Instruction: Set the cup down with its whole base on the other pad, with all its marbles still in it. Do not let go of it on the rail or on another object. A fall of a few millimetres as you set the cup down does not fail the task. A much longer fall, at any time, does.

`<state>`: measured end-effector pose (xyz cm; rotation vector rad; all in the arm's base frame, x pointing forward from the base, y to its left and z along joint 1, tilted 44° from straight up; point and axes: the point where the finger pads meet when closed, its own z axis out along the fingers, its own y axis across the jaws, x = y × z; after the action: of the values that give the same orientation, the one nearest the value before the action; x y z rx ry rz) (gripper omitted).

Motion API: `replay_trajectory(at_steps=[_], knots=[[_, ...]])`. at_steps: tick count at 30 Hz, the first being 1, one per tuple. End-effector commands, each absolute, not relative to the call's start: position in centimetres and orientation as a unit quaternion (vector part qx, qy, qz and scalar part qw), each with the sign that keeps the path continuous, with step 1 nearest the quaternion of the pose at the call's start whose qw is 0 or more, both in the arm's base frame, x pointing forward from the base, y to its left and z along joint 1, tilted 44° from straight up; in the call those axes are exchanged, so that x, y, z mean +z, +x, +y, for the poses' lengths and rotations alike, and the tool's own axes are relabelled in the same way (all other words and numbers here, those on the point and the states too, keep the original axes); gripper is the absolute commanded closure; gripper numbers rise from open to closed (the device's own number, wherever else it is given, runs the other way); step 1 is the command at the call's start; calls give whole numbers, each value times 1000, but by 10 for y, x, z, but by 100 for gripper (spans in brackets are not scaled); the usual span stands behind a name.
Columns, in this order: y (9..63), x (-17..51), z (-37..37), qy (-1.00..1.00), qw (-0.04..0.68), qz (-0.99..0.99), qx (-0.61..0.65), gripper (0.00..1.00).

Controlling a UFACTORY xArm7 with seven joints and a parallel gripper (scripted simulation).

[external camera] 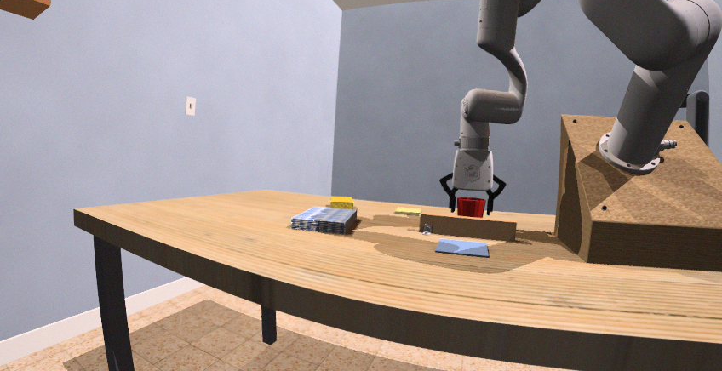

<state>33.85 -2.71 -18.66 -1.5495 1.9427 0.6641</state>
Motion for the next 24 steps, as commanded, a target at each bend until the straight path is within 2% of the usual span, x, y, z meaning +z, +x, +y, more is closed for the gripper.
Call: replay_trajectory(at_steps=[1, 24], knots=[[339, -186, -29, -578, 281, 726, 246, 0], [332, -146, -68, -578, 281, 726, 246, 0]])
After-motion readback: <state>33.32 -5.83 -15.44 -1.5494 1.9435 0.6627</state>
